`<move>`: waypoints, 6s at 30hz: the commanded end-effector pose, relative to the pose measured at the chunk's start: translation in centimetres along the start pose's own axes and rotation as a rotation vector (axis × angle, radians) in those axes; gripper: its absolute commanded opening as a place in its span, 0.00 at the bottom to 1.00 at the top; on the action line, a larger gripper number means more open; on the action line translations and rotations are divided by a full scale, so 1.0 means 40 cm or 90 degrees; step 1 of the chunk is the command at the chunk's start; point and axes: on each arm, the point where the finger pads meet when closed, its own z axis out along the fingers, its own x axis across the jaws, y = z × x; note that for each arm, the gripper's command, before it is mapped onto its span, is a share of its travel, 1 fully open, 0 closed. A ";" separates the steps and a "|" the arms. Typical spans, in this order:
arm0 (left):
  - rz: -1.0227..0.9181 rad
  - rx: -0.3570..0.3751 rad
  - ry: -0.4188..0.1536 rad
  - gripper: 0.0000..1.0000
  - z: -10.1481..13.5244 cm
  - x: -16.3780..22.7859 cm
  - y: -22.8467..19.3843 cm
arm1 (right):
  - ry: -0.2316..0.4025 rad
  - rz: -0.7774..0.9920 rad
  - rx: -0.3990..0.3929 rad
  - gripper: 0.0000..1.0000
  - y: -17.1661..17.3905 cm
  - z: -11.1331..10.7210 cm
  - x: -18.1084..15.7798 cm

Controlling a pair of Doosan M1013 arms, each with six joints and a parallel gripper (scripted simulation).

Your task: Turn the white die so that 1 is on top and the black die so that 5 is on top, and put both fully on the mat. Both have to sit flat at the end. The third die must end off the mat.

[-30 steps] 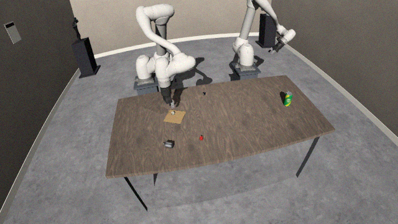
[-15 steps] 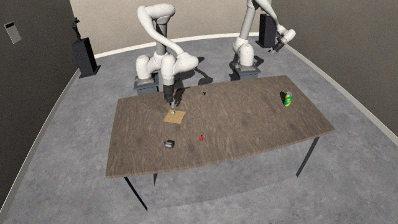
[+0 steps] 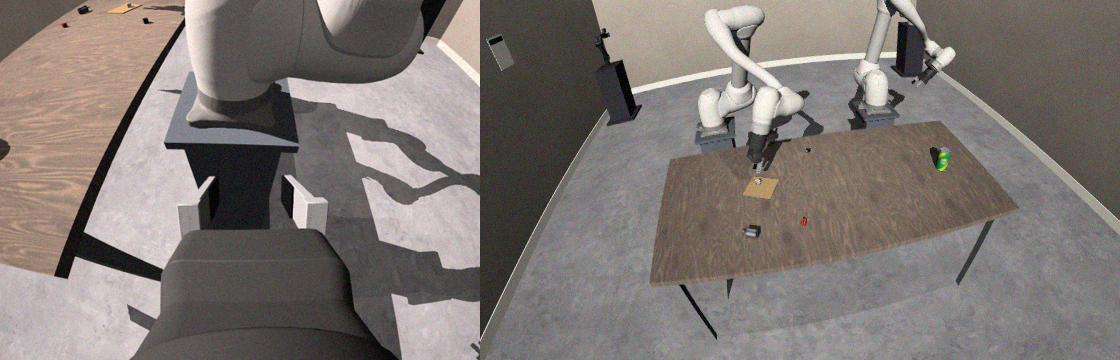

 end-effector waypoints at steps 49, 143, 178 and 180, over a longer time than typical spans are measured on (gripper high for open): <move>0.000 -0.001 0.000 1.00 -0.001 0.000 0.000 | 0.002 0.001 -0.281 0.70 -0.021 0.009 0.002; 0.000 -0.001 0.000 1.00 -0.001 0.000 0.000 | 0.002 0.001 -0.281 0.40 -0.077 0.166 0.002; 0.000 -0.001 0.000 1.00 -0.001 0.000 0.000 | 0.002 0.001 -0.281 0.40 -0.045 0.076 0.002; 0.000 -0.001 0.000 1.00 -0.001 0.000 0.000 | 0.002 0.001 -0.281 0.40 -0.038 0.056 0.002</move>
